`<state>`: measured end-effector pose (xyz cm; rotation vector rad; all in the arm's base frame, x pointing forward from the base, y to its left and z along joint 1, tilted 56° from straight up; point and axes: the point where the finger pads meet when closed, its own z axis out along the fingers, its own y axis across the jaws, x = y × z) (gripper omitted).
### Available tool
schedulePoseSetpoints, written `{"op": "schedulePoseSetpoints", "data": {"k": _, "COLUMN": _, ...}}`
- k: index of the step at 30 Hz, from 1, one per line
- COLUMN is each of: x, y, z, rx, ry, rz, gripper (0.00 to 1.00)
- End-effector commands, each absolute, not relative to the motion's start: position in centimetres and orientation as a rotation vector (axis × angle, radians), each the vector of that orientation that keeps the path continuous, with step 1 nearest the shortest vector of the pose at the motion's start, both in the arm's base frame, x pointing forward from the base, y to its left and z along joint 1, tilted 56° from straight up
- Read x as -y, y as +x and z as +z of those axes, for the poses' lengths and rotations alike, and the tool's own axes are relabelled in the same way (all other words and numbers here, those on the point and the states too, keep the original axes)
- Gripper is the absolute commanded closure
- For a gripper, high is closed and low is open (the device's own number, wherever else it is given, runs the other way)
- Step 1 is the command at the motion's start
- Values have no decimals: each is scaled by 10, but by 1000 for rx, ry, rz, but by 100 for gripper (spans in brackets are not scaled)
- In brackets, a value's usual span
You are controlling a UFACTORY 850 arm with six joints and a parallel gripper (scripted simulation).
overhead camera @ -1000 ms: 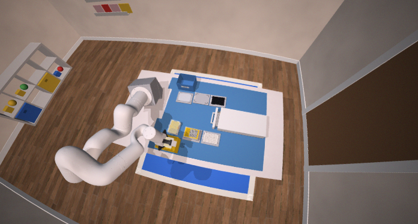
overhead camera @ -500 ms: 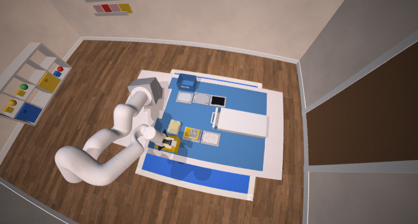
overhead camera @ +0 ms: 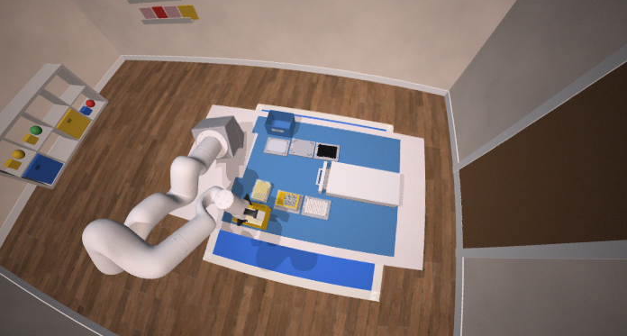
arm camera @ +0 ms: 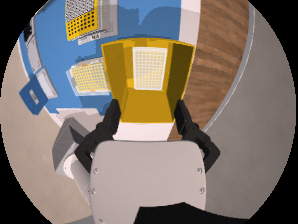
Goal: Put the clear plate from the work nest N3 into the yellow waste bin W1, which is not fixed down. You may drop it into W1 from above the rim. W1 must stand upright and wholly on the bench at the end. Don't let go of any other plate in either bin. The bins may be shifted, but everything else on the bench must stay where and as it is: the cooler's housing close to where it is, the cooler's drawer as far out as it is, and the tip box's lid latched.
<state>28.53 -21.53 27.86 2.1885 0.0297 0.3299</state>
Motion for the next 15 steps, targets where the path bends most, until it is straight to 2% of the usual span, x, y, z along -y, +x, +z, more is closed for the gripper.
{"op": "schedulePoseSetpoints", "data": {"k": 1, "x": 215, "y": 286, "z": 279, "rx": -30, "ry": 2188, "rz": 331, "gripper": 0}}
{"op": "schedulePoseSetpoints", "data": {"k": 15, "x": 207, "y": 289, "z": 274, "rx": -29, "ry": 2188, "rz": 331, "gripper": 0}}
